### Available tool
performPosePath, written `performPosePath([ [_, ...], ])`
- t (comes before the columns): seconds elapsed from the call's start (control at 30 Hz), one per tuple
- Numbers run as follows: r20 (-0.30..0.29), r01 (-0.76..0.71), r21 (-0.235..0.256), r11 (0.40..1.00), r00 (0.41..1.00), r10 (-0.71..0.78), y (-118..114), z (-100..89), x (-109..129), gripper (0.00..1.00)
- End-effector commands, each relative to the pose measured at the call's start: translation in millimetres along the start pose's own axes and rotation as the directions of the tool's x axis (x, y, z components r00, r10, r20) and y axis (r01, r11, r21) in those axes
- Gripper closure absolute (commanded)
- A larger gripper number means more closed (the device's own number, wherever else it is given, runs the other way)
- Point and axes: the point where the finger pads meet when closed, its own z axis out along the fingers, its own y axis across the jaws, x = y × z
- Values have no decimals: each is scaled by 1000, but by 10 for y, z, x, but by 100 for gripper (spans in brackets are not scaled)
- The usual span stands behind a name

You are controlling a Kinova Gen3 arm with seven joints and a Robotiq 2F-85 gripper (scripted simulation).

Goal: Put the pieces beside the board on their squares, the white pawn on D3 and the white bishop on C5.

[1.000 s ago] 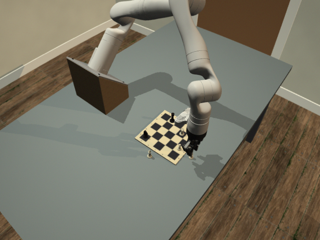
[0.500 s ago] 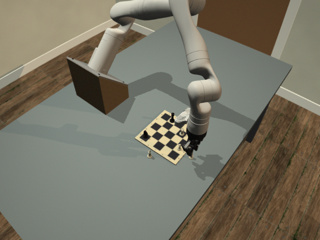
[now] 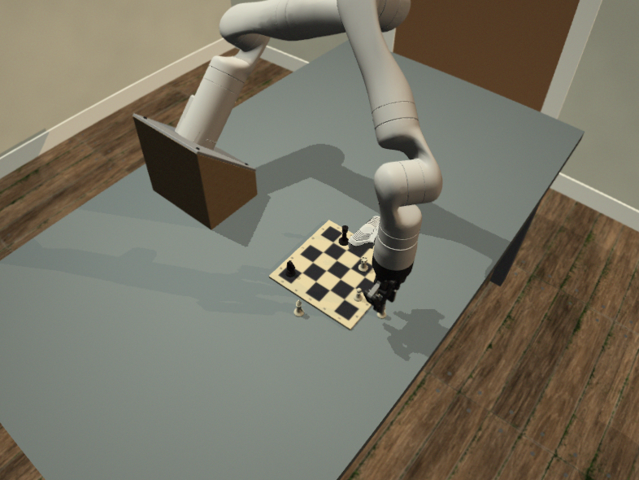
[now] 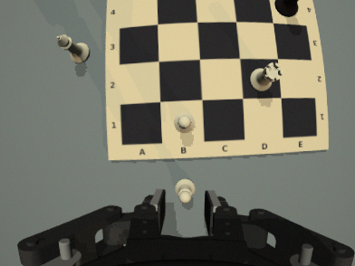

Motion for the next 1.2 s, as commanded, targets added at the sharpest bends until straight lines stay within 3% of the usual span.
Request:
performPosePath([
  [0.0, 1, 0, 0, 1000, 1000, 0, -2, 16, -3, 66],
  [0.6, 1, 0, 0, 1000, 1000, 0, -2, 289, -3, 66],
  [1.17, 1, 0, 0, 1000, 1000, 0, -2, 309, -3, 66],
])
